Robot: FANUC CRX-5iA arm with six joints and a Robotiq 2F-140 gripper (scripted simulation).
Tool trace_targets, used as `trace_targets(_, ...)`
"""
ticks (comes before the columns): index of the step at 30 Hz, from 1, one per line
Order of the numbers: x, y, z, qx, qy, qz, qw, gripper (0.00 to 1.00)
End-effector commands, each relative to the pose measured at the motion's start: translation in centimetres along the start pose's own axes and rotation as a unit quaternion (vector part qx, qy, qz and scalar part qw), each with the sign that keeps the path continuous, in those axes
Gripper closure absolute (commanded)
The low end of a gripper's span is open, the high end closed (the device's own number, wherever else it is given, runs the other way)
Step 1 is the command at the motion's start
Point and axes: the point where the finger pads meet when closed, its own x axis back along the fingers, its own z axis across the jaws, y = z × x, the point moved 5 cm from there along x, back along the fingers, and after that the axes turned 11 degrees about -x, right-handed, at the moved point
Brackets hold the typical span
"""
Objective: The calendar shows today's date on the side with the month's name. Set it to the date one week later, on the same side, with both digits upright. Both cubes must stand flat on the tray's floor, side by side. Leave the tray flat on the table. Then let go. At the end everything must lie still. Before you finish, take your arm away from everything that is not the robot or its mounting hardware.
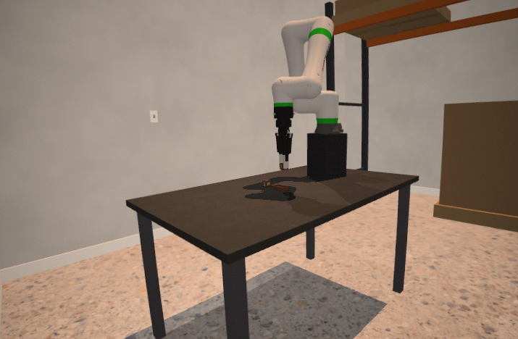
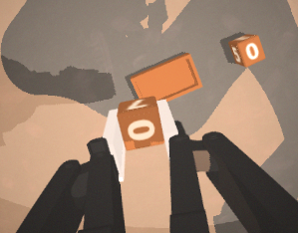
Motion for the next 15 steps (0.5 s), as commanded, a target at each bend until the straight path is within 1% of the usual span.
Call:
trace_targets(1, 0.0, 0.1, -0.5, 0.080, -0.005, -0.006, 0.997, 0.83)
trace_targets(3, 0.0, 0.1, -0.5, 0.080, -0.005, -0.006, 0.997, 0.83)
trace_targets(4, -0.1, 0.3, -1.0, 0.138, -0.006, -0.006, 0.990, 0.83)
trace_targets(8, -0.1, 0.5, -1.4, 0.195, -0.006, -0.006, 0.981, 0.83)
trace_targets(11, -0.1, 0.7, -1.8, 0.250, -0.006, -0.005, 0.968, 0.83)
trace_targets(15, -0.1, 1.0, -2.4, 0.325, -0.007, -0.005, 0.946, 0.83)
